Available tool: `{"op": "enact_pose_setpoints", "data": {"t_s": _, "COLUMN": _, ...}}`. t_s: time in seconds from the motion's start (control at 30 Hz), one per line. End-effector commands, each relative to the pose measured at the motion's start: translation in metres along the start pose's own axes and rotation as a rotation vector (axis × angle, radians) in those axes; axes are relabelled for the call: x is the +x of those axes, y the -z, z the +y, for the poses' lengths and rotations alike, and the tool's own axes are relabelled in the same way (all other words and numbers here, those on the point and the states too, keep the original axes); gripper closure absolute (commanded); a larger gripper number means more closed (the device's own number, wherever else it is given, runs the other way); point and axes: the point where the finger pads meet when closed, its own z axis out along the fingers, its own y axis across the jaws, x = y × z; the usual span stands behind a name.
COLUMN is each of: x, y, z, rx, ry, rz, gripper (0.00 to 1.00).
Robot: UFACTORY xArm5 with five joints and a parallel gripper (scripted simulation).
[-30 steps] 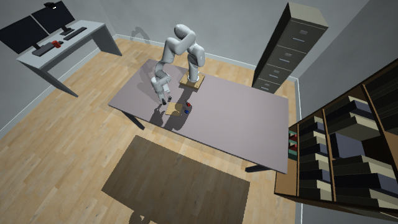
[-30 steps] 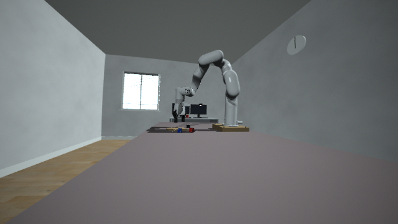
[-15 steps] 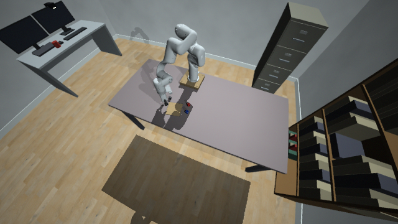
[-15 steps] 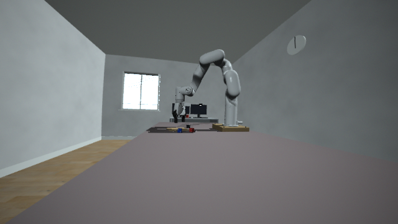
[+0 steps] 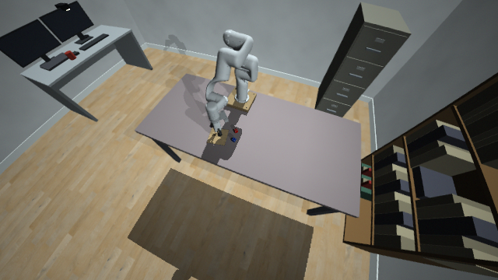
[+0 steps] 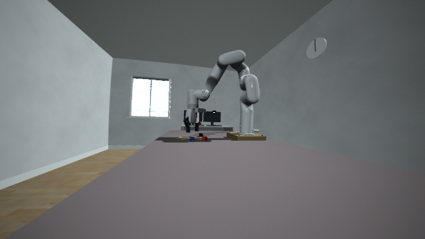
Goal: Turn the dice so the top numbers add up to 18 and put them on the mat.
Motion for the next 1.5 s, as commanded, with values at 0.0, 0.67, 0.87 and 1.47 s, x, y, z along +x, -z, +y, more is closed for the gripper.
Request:
{"op": "enact_pose_setpoints", "data": {"t_s": 0.0, "x": 0.018, "y": 0.003, "z": 0.022, "rx": -0.003, "ry": -0.005, "rz": -0.005, "gripper": 0.0}}
{"op": "enact_pose_setpoints", "data": {"t_s": 0.67, "x": 0.062, "y": 0.005, "z": 0.069, "rx": -0.002, "ry": -0.005, "rz": -0.007, "gripper": 0.0}}
{"op": "enact_pose_setpoints", "data": {"t_s": 0.87, "x": 0.062, "y": 0.005, "z": 0.069, "rx": -0.002, "ry": -0.005, "rz": -0.007, "gripper": 0.0}}
{"op": "enact_pose_setpoints", "data": {"t_s": 1.47, "x": 0.062, "y": 0.005, "z": 0.069, "rx": -0.002, "ry": -0.005, "rz": -0.007, "gripper": 0.0}}
